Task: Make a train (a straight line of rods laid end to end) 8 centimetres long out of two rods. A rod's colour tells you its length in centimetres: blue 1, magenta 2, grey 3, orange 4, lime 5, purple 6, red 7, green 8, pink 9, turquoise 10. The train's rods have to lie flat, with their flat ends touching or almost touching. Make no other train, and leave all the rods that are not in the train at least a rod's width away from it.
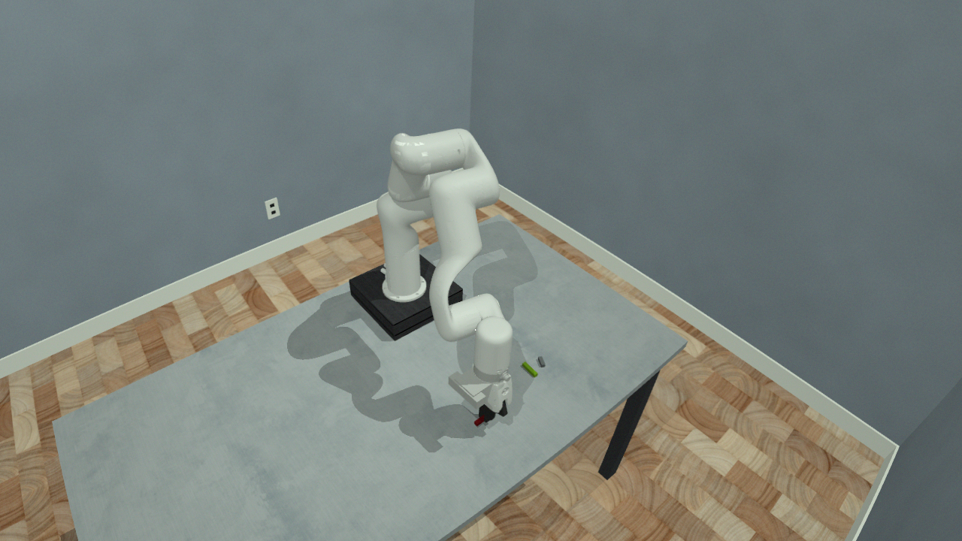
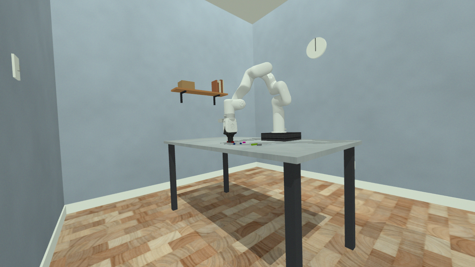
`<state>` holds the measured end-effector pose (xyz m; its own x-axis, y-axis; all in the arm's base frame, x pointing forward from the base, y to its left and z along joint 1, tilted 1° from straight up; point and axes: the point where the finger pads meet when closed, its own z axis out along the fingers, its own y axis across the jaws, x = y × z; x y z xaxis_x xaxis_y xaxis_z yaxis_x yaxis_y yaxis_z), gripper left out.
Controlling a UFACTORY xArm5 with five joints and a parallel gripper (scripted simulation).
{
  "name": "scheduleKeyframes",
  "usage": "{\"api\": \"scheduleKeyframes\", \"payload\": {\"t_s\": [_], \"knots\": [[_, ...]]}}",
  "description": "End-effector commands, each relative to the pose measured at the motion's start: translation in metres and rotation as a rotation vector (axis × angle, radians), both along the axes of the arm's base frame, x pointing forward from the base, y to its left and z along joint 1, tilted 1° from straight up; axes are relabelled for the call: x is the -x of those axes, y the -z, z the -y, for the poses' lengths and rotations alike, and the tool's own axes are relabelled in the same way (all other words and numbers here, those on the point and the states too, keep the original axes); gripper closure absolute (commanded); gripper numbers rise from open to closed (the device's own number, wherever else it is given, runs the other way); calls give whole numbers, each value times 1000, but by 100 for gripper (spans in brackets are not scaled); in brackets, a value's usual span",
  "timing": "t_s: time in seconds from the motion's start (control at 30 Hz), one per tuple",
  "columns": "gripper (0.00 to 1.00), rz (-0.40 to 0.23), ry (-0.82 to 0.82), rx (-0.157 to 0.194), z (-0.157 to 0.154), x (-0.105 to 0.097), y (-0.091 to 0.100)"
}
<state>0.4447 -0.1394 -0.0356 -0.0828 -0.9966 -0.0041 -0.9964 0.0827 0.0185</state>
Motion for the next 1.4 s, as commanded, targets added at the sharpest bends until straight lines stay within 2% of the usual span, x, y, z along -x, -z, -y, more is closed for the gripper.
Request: {"api": "scheduleKeyframes", "payload": {"t_s": [0.0, 1.37], "knots": [[96, 4, 0, 1, 0, -1, -1], [96, 4, 0, 1, 0, -1, 10]]}}
